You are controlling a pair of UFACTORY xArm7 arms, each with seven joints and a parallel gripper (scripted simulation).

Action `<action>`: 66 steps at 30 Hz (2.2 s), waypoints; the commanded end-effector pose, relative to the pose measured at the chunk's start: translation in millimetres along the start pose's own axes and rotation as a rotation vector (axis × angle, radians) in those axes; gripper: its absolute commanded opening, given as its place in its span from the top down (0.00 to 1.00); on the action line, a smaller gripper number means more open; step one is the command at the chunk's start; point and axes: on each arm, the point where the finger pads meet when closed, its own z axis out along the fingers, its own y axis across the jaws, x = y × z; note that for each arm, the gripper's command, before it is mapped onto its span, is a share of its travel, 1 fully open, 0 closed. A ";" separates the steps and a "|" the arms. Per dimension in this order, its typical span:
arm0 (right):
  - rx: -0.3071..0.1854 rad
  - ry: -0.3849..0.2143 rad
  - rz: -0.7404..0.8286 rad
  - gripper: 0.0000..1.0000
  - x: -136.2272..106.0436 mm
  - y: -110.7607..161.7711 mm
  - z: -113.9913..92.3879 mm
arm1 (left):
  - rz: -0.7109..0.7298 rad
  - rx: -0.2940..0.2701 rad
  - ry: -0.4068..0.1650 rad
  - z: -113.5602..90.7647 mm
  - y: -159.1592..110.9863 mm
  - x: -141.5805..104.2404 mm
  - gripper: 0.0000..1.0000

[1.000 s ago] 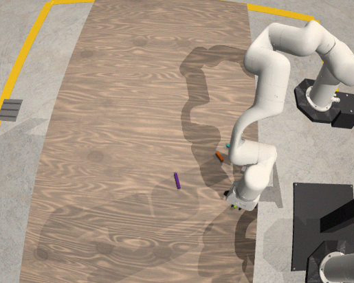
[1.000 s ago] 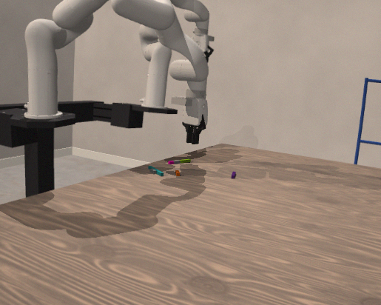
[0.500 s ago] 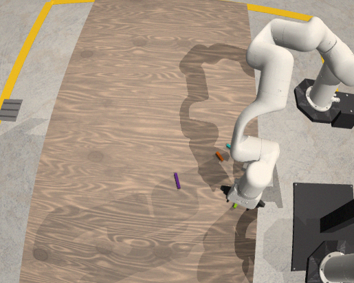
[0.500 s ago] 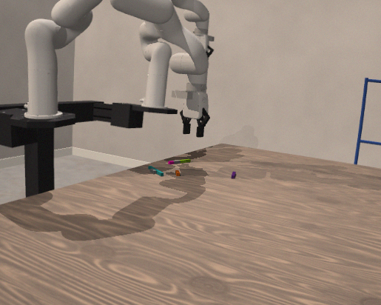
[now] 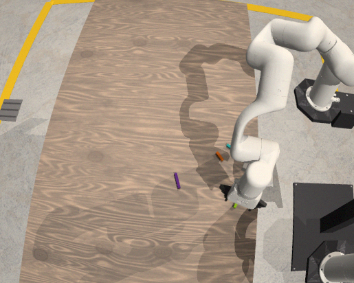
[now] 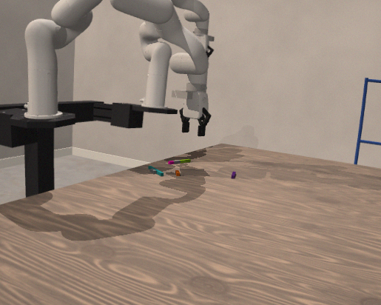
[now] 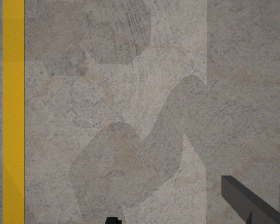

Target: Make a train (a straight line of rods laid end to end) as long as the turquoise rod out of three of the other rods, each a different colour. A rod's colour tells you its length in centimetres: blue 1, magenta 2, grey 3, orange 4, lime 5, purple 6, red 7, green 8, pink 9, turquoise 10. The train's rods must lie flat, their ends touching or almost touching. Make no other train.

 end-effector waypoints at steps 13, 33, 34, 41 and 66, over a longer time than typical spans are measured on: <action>0.001 -0.004 0.000 0.00 -1.5 -0.2 -31.8 | 0.000 -0.001 0.005 -1.9 0.1 1.2 0.00; 0.001 -0.004 0.000 0.00 -1.3 -0.1 -85.5 | 0.000 -0.001 0.005 -1.9 0.1 1.2 0.00; 0.001 -0.004 0.000 0.00 -1.3 -0.1 -85.5 | 0.000 -0.001 0.005 -1.9 0.1 1.2 0.00; 0.001 -0.004 0.000 0.00 -1.3 -0.1 -85.5 | 0.000 -0.001 0.005 -1.9 0.1 1.2 0.00; 0.001 -0.004 0.000 0.00 -1.3 -0.1 -85.5 | 0.000 -0.001 0.005 -1.9 0.1 1.2 0.00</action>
